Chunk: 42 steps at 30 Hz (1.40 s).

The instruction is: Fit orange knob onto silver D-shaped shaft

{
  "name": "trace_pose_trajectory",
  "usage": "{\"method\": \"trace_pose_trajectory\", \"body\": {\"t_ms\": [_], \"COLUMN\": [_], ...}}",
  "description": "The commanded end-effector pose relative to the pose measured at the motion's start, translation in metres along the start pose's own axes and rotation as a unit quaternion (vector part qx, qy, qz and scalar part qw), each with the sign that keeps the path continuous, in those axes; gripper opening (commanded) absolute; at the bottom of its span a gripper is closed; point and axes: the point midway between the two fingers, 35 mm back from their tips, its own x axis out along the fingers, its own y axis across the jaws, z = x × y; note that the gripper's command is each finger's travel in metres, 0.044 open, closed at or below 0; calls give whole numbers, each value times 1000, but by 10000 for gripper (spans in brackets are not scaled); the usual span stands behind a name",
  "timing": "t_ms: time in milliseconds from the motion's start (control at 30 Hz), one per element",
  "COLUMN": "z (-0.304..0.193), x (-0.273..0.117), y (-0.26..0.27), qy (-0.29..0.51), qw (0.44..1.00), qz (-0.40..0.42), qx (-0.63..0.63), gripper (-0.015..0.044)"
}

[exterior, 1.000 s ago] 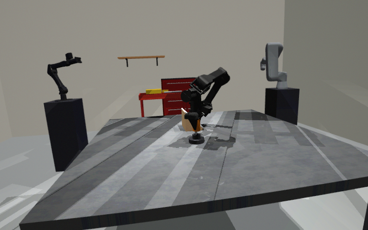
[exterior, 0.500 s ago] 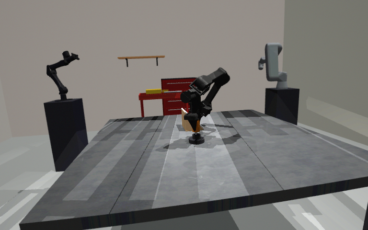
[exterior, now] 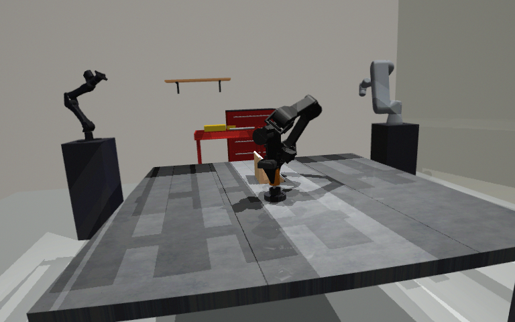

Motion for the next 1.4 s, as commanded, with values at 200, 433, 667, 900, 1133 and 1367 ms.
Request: {"method": "trace_pose_trajectory", "body": {"t_ms": [200, 433, 667, 900, 1133, 1367], "z": [1, 0, 1, 1, 1, 1], "x": [8, 15, 14, 14, 14, 14], "y": [0, 0, 0, 0, 0, 0], "qy": [-1, -2, 0, 0, 0, 0], "qw": [1000, 1000, 1000, 1000, 1000, 1000], "qz": [-2, -2, 0, 0, 0, 0], "qx": [1, 1, -3, -3, -3, -3], "gripper": [0, 0, 0, 158, 341, 440]}}
